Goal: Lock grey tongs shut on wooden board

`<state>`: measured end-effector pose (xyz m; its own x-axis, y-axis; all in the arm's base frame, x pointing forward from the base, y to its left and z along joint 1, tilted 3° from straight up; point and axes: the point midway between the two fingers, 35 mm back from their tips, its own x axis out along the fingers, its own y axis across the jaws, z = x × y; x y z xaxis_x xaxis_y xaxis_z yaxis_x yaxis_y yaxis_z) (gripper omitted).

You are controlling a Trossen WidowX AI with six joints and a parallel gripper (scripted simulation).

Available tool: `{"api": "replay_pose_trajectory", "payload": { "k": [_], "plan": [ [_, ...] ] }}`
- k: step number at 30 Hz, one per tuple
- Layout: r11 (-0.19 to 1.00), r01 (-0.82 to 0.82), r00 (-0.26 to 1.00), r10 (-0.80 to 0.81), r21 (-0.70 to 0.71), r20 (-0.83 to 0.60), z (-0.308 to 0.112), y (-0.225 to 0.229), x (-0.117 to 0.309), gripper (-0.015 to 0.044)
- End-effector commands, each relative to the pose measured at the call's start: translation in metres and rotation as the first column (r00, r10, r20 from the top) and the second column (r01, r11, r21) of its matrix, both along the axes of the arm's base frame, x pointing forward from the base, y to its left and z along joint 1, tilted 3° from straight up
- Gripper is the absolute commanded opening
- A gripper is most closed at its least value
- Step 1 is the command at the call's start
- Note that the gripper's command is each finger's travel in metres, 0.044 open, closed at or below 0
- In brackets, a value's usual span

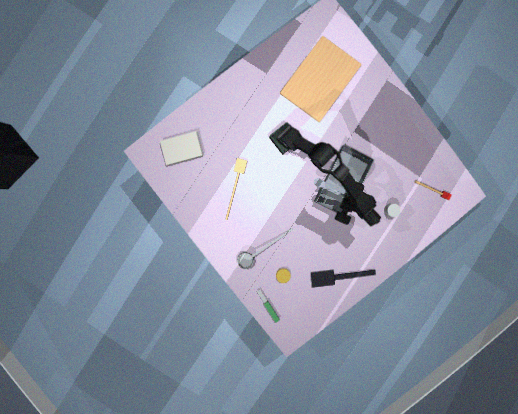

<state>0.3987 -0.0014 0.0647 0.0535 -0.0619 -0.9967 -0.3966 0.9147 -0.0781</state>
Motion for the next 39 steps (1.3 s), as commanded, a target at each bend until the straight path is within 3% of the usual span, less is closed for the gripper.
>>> {"api": "replay_pose_trajectory", "payload": {
  "k": [1, 39],
  "plan": [
    [1.0, -0.001, 1.0, 0.001, 0.006, -0.01, -0.004, 0.007, -0.004, -0.015],
    [1.0, -0.001, 1.0, 0.001, 0.011, -0.012, -0.008, 0.065, -0.029, -0.015]
  ]
}}
